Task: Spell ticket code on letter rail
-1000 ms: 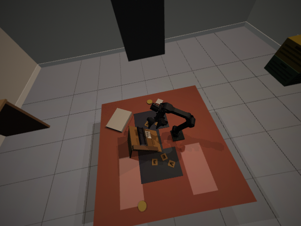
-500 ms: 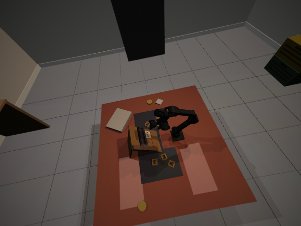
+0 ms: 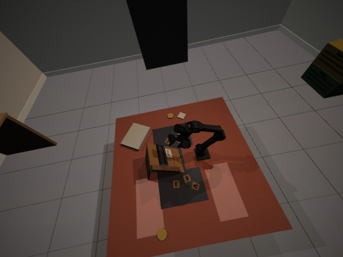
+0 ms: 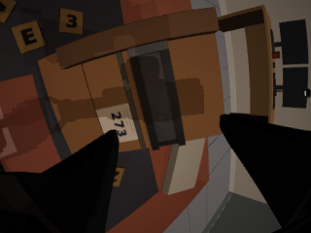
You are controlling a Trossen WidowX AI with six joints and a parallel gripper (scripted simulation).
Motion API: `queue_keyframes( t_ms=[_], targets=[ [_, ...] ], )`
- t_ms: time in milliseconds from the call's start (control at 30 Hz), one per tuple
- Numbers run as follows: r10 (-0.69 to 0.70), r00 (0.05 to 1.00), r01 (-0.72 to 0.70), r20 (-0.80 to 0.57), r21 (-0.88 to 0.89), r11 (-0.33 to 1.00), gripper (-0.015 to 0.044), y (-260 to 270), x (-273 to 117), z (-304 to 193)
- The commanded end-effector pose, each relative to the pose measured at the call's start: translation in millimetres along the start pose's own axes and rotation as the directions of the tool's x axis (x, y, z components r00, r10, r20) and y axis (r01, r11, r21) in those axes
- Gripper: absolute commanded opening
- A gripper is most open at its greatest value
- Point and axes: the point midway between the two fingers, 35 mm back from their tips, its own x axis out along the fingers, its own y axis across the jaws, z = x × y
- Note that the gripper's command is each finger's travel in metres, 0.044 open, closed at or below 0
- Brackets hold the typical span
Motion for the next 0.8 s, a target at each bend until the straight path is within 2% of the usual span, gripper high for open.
queue_keyframes(
  t_ms=[0,67,167,233,300,533,767],
  targets=[
    [0.072,0.994,-0.033,-0.081,0.403,0.915,0.0340,-9.3,28.4,-29.6],
    [0.108,0.987,-0.015,-0.119,0.602,0.799,0.0340,-12.2,41.3,-46.7],
    [0.166,0.972,0.052,-0.169,0.835,0.548,0.0340,-13.7,60.0,-74.2],
    [0.200,0.960,0.108,-0.194,0.921,0.373,0.0340,-12.9,70.4,-90.6],
    [0.221,0.953,0.147,-0.206,0.955,0.256,0.0340,-12.0,77.0,-100.3],
    [0.297,0.927,0.286,-0.227,0.942,-0.173,0.0340,-5.5,100.9,-132.6],
    [0.373,0.899,0.412,-0.231,0.735,-0.538,0.0340,6.8,123.1,-163.6]
  ],
)
